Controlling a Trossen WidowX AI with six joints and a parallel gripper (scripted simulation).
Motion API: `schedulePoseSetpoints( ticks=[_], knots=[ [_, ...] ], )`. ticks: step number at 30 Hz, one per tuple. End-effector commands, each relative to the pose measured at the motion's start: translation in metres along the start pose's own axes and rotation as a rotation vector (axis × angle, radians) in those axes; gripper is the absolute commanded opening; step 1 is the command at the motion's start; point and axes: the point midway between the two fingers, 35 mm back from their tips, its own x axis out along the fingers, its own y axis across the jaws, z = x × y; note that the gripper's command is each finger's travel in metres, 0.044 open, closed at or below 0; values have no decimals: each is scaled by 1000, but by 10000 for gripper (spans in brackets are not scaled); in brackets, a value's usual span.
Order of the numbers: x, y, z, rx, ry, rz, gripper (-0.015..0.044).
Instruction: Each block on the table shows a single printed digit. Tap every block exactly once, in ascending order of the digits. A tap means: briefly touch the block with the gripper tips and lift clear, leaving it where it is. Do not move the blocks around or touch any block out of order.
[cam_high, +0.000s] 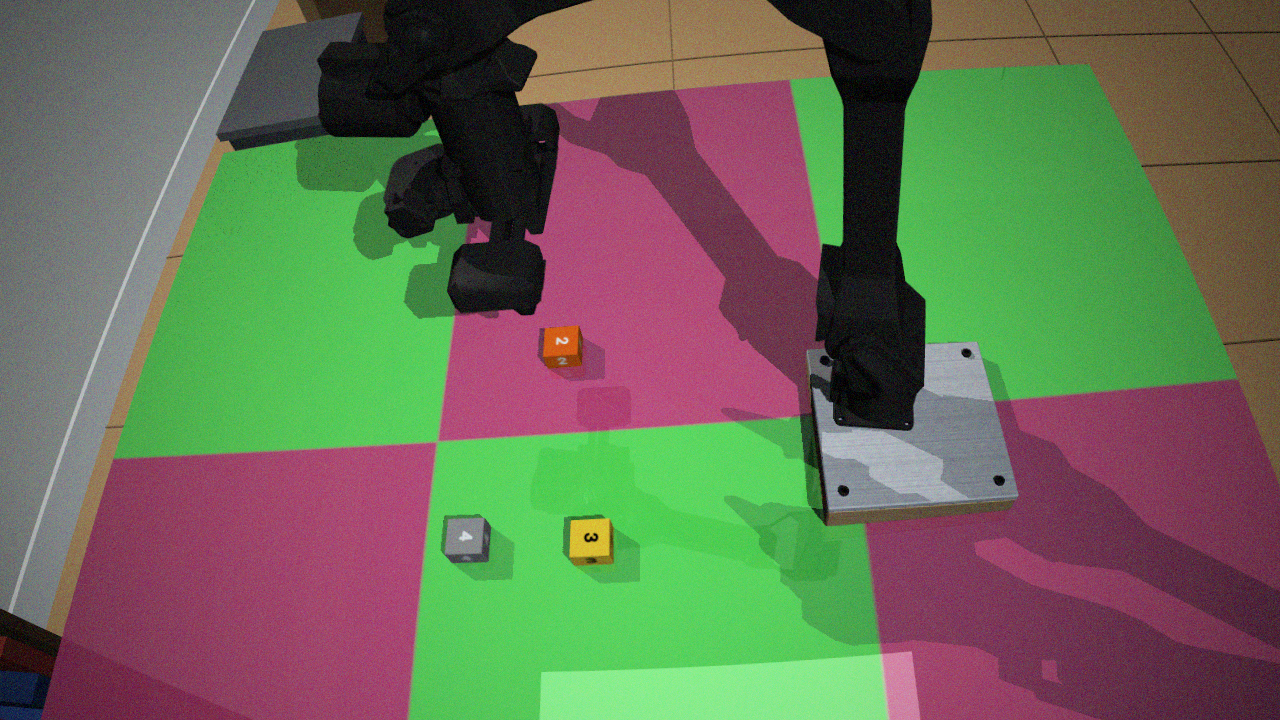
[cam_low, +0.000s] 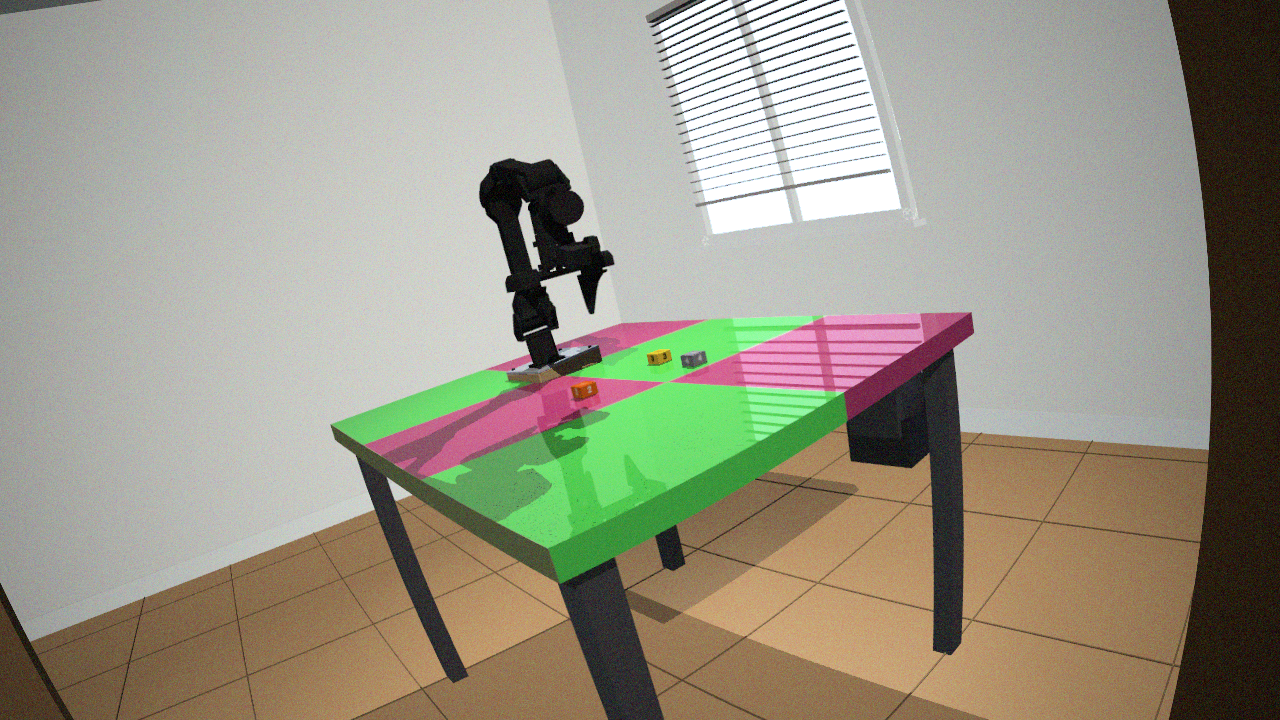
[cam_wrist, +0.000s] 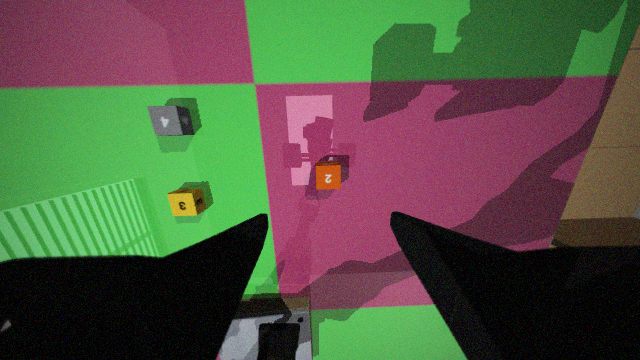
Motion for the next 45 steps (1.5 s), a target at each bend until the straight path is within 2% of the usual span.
schedulePoseSetpoints(
  ticks=[1, 2, 4, 10, 17, 27, 45],
  knots=[
    [2, -6, -10, -22, 0, -1, 400],
    [2, -6, -10, -22, 0, -1, 400],
    [11, -6, -9, -22, 0, -1, 348],
    [81, -6, -10, -22, 0, -1, 190],
    [84, -6, -10, -22, 0, -1, 20],
    [85, -6, -10, -22, 0, -1, 20],
    [113, -6, -10, -22, 0, -1, 20]
  ],
)
